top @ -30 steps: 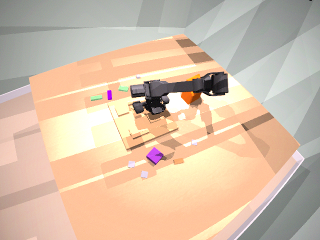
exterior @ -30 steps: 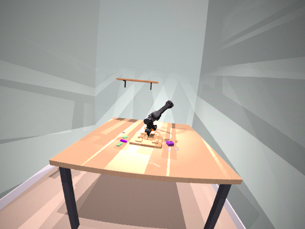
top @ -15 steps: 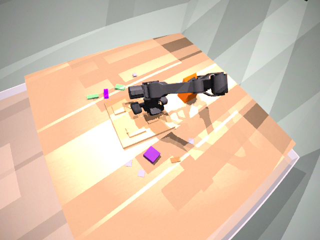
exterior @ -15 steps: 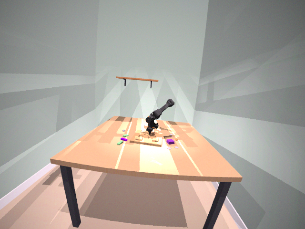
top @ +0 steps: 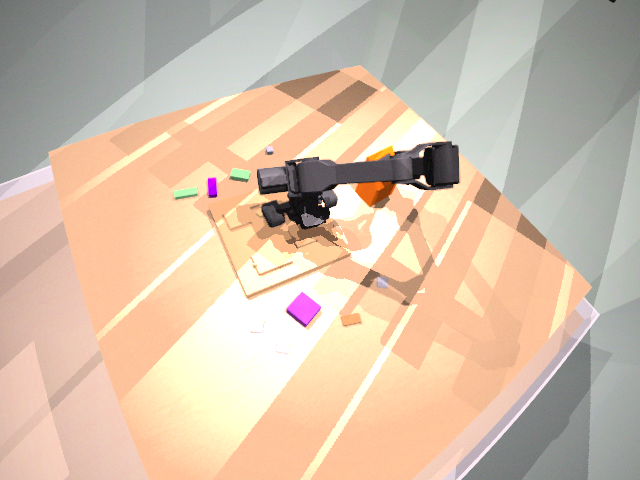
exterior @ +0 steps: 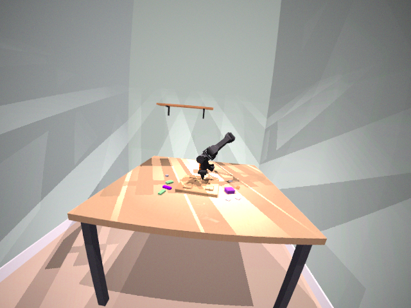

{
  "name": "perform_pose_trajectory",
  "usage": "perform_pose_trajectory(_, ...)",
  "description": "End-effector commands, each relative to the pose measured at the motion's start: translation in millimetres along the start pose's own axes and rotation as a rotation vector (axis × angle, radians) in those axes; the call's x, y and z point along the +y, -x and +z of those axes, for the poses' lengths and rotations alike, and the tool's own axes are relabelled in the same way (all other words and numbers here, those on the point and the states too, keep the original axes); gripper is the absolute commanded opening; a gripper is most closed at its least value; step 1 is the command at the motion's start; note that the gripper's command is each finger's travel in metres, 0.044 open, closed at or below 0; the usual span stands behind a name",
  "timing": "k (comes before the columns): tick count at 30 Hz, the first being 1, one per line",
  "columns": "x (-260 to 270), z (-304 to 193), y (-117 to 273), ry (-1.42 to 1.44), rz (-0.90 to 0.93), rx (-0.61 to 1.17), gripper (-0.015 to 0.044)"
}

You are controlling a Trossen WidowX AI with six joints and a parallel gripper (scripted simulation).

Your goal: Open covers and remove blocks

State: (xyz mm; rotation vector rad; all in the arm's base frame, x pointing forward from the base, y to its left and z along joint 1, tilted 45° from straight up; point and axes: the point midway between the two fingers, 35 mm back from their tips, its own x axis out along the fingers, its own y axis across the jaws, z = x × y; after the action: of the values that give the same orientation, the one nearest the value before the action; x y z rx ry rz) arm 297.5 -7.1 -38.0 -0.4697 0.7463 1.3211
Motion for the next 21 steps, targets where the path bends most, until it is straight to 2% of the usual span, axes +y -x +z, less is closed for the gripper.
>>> perform_pose_trajectory(1, -1, 1, 6, 0.005, -0.004, -0.001, 0.0)
perform_pose_trajectory(21, 0, 3, 32, 0.005, -0.004, -0.001, 0.0)
